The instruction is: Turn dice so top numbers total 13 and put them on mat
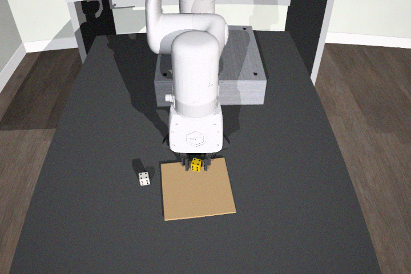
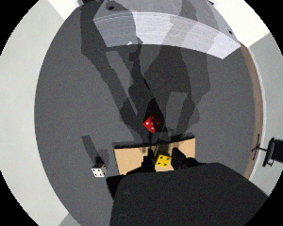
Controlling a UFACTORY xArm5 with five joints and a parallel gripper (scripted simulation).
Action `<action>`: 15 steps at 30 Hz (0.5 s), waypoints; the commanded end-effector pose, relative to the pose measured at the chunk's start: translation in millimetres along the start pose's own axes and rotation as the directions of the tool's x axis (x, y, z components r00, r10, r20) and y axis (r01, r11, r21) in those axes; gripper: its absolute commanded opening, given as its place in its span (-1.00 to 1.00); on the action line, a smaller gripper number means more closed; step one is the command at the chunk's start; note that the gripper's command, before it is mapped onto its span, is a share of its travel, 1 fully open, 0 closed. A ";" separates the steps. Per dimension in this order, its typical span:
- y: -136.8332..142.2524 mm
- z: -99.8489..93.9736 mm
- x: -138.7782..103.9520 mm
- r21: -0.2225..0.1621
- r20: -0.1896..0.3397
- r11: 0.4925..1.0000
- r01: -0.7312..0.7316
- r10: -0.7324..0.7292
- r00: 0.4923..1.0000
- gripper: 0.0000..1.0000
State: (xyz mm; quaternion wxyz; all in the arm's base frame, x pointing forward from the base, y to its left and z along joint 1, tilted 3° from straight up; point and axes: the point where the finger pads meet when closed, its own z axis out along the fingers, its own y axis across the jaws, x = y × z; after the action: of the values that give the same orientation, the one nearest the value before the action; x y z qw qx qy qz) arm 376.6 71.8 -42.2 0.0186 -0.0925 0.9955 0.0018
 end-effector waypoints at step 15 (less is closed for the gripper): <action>-1.2 -71.9 -1.3 0.000 0.004 1.000 0.000 0.000 1.000 -0.28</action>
State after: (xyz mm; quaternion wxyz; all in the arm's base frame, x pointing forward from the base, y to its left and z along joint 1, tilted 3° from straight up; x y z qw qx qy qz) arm 375.8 70.7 9.9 0.0198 -0.0925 0.9955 0.0018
